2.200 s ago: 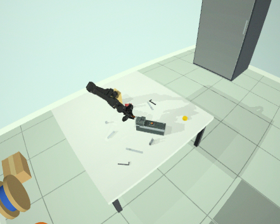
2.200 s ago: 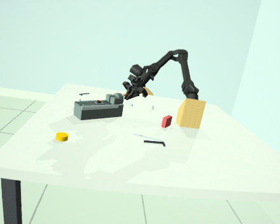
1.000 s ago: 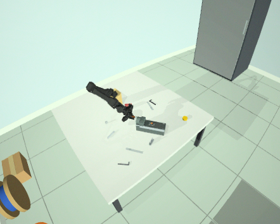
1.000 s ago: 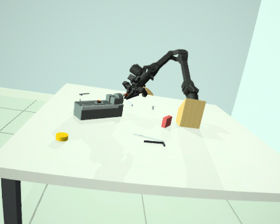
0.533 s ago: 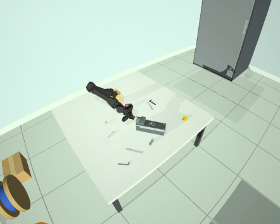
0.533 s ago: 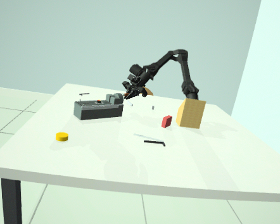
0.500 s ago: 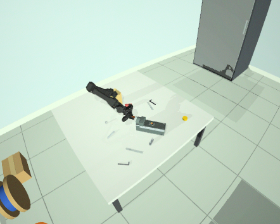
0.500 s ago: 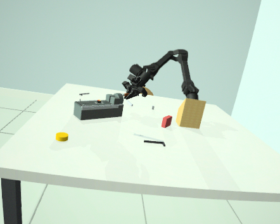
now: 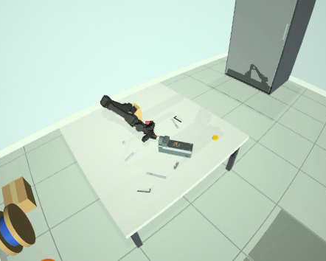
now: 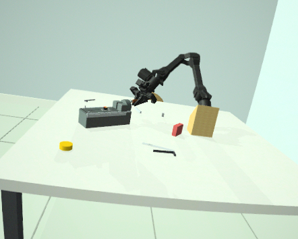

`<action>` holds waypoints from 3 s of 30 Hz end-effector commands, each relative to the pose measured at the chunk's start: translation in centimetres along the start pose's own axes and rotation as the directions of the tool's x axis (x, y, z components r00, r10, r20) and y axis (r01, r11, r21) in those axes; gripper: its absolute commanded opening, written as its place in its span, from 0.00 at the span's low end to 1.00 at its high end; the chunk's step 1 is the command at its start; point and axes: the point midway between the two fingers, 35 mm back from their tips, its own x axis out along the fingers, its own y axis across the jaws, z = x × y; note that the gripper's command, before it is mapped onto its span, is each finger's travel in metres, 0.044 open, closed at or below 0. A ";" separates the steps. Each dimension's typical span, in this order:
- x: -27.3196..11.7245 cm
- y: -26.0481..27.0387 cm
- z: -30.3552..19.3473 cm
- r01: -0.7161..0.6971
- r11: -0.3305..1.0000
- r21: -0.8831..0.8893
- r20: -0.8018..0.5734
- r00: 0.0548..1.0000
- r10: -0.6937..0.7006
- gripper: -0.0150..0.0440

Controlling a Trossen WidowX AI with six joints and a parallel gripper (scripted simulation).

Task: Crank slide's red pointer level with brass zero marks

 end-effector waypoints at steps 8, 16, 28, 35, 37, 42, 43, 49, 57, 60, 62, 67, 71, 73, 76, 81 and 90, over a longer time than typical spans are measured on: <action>-0.2 -0.9 0.1 0.023 1.000 0.004 0.005 1.000 -0.023 0.25; -0.2 -1.0 0.1 0.023 1.000 0.004 0.005 1.000 -0.023 0.25; -0.2 -1.1 0.1 0.023 1.000 0.004 0.005 1.000 -0.023 0.25; -0.2 -1.2 0.1 0.023 1.000 0.004 0.005 1.000 -0.023 0.25; -0.2 -1.2 0.1 0.023 1.000 0.004 0.005 1.000 -0.023 0.25; -0.2 -1.2 0.1 0.024 1.000 0.004 0.005 1.000 -0.024 0.25; -0.2 -1.3 0.1 0.024 1.000 0.004 0.005 1.000 -0.024 0.25; -0.2 -1.3 0.1 0.024 1.000 0.004 0.005 1.000 -0.024 0.25; -0.1 -1.4 0.1 0.024 1.000 0.004 0.005 1.000 -0.024 0.25; -0.1 -1.4 0.1 0.024 1.000 0.004 0.005 1.000 -0.024 0.25; -0.1 -1.4 0.0 0.024 1.000 0.004 0.005 1.000 -0.024 0.25; -0.1 -1.5 0.0 0.024 1.000 0.004 0.005 1.000 -0.024 0.25; -0.1 -1.5 0.0 0.024 1.000 0.004 0.005 1.000 -0.024 0.25; 0.0 -1.6 0.0 0.024 1.000 0.004 0.005 1.000 -0.024 0.25; 0.0 -1.6 0.0 0.024 1.000 0.004 0.005 1.000 -0.024 0.25; 0.0 -1.7 -0.1 0.024 1.000 0.004 0.005 1.000 -0.024 0.25; 0.1 -1.9 -0.2 0.024 1.000 0.004 0.005 1.000 -0.024 0.25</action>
